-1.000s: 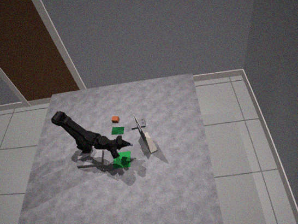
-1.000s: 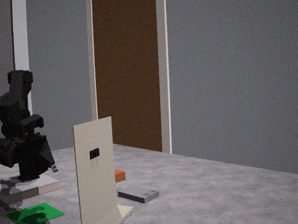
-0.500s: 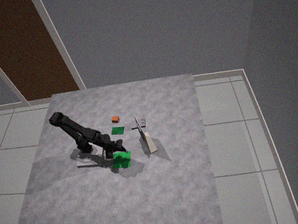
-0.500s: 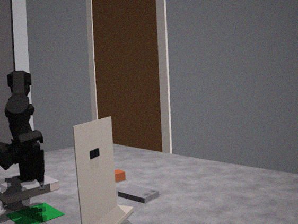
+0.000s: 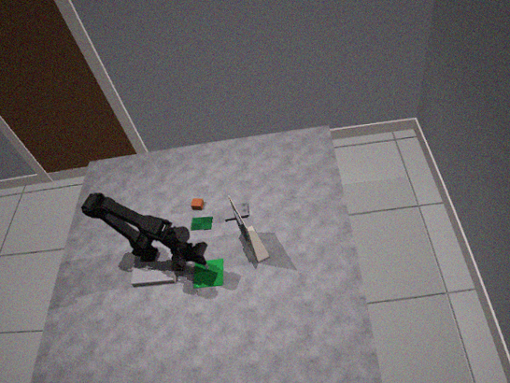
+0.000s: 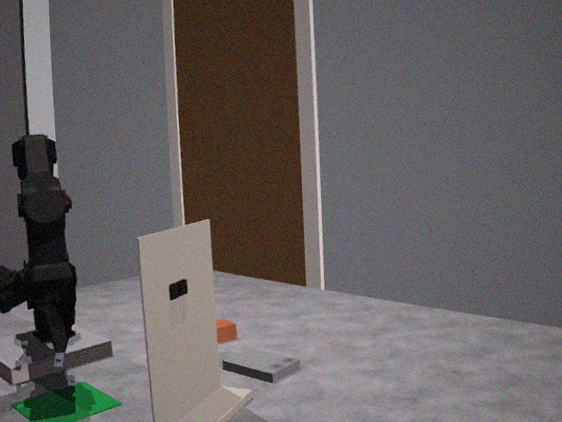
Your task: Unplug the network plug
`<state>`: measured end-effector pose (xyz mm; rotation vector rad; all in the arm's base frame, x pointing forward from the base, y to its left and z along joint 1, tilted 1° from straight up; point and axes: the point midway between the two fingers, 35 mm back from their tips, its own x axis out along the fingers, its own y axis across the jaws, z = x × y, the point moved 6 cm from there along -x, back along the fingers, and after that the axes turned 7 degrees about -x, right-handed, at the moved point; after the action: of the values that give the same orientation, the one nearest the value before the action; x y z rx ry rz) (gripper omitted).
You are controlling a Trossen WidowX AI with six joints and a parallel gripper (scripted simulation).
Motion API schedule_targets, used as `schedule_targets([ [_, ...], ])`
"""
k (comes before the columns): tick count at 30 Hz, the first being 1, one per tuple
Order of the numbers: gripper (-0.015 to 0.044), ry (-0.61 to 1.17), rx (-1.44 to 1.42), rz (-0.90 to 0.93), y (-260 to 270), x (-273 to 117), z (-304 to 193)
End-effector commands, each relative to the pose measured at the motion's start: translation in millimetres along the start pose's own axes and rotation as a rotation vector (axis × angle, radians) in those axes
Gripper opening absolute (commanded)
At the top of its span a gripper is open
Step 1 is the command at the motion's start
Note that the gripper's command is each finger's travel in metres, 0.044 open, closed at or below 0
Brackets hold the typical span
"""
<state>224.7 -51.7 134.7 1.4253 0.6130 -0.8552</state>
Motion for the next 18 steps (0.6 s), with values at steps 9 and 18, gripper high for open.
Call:
schedule_targets([
  [9,0.0000,-0.010,0.003,-0.006,-9.3,14.3,-0.5],
  [18,0.0000,-0.009,0.004,-0.007,-17.7,27.4,-1.4],
])
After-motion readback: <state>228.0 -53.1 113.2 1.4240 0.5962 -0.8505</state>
